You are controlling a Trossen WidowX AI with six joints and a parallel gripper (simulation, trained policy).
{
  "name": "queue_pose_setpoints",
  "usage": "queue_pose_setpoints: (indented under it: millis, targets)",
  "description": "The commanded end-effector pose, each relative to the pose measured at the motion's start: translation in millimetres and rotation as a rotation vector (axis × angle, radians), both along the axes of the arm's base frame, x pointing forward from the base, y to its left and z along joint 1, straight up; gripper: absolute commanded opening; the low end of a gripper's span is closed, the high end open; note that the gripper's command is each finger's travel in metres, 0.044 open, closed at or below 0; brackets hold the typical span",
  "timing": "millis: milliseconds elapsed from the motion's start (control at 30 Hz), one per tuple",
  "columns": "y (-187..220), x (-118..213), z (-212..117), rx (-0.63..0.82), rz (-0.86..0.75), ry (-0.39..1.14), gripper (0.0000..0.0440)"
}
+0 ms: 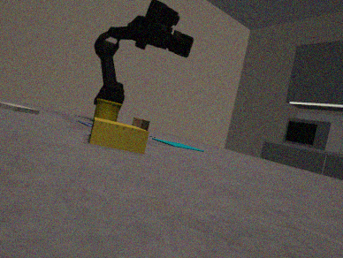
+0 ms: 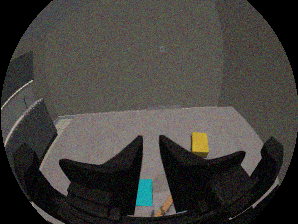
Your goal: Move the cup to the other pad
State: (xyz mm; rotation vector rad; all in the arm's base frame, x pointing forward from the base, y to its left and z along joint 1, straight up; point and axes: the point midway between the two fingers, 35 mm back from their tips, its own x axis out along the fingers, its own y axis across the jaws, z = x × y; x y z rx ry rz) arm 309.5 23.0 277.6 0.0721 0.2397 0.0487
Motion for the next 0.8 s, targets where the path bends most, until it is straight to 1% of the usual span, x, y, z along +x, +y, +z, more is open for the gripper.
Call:
queue_pose_setpoints:
  millis: [0,400,767]
  targets:
    - [4.1,-0.3,-2.4,0.019,0.008,0.043,0.0077]
    - [17.3,-5.9,-16.0,0.065,0.029,0.238,0.0087]
    - [23.0,-13.9,-30.6,0.066,0.028,0.422,0.0099]
